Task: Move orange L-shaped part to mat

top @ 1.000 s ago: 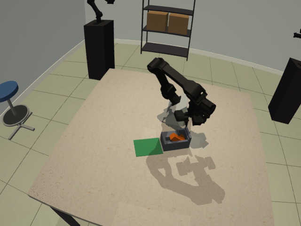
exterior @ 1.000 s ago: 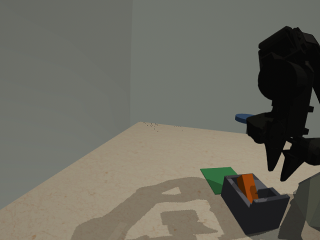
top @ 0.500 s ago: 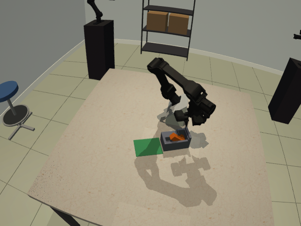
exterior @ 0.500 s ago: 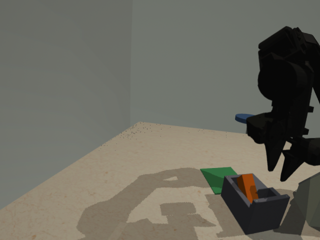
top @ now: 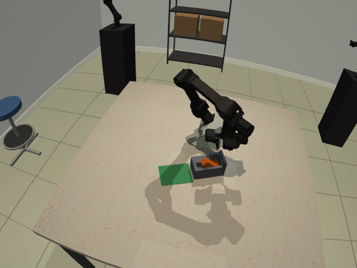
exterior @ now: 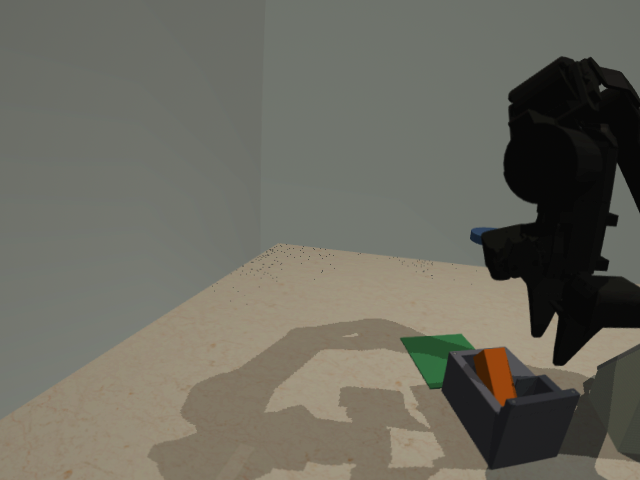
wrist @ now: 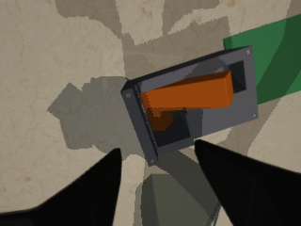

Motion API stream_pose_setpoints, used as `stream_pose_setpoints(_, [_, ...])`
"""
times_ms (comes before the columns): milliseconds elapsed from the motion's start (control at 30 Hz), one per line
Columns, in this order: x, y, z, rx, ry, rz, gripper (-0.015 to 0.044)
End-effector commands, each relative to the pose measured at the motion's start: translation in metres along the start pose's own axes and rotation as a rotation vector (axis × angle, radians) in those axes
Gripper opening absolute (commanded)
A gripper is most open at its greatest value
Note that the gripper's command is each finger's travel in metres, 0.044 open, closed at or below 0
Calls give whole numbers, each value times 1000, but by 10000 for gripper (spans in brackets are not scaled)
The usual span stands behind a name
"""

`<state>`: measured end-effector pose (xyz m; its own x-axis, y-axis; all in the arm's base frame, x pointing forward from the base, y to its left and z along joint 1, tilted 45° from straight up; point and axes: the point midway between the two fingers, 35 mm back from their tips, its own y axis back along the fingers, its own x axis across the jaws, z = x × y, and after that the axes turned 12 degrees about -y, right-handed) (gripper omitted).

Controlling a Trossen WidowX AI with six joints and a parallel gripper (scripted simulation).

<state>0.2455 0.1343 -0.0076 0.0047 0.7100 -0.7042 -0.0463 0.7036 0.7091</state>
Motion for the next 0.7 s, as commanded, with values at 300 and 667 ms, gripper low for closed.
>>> stream_pose_setpoints(300, [-57,5,38,-5,-1324,13,280])
stream_pose_setpoints(667, [-58,5,38,-5,-1341,13,280])
